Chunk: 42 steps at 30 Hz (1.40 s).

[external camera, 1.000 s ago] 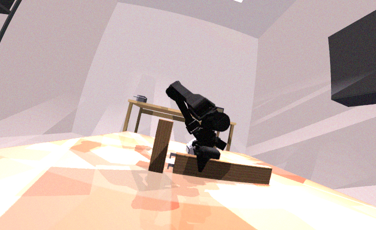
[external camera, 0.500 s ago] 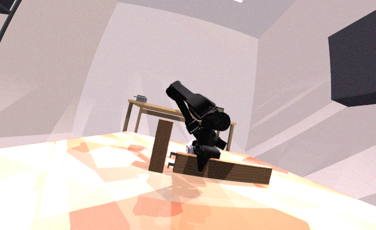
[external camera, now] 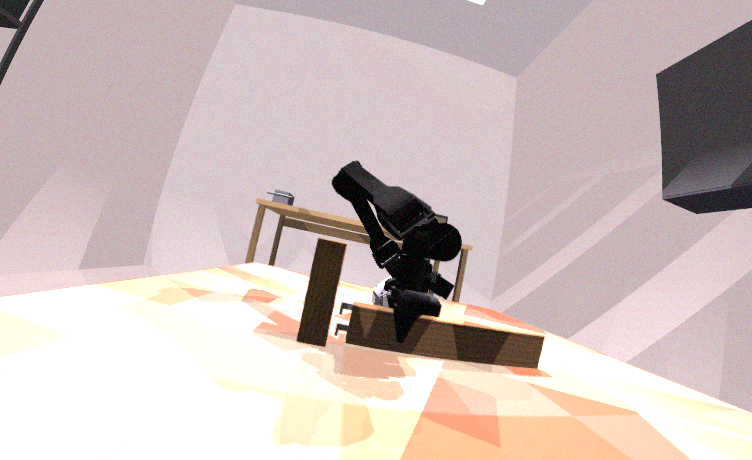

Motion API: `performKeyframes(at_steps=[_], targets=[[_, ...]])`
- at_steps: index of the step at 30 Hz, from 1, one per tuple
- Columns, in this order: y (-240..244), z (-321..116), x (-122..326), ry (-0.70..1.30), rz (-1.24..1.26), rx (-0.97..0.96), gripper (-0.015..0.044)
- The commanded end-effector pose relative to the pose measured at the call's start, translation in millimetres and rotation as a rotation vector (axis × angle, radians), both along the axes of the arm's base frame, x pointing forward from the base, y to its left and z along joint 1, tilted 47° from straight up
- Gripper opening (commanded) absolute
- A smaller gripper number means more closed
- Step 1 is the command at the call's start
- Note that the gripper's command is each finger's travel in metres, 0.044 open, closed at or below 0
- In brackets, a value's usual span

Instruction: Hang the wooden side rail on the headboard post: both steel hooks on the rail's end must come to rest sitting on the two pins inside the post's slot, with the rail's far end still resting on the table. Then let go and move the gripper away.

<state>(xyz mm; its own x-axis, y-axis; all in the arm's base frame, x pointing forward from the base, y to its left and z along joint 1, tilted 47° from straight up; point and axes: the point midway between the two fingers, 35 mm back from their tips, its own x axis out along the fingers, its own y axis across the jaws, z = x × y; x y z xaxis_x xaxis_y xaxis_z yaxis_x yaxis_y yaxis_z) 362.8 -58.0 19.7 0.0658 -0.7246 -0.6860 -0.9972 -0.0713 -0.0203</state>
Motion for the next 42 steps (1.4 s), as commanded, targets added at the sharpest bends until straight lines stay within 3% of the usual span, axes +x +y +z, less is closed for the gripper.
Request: performKeyframes(at_steps=[1, 42], targets=[[4.8, 3.6, 1.8, -0.01, 0.009, 0.002, 0.0], [9.7, 8.2, 1.3, -0.01, 0.009, 0.002, 0.0]])
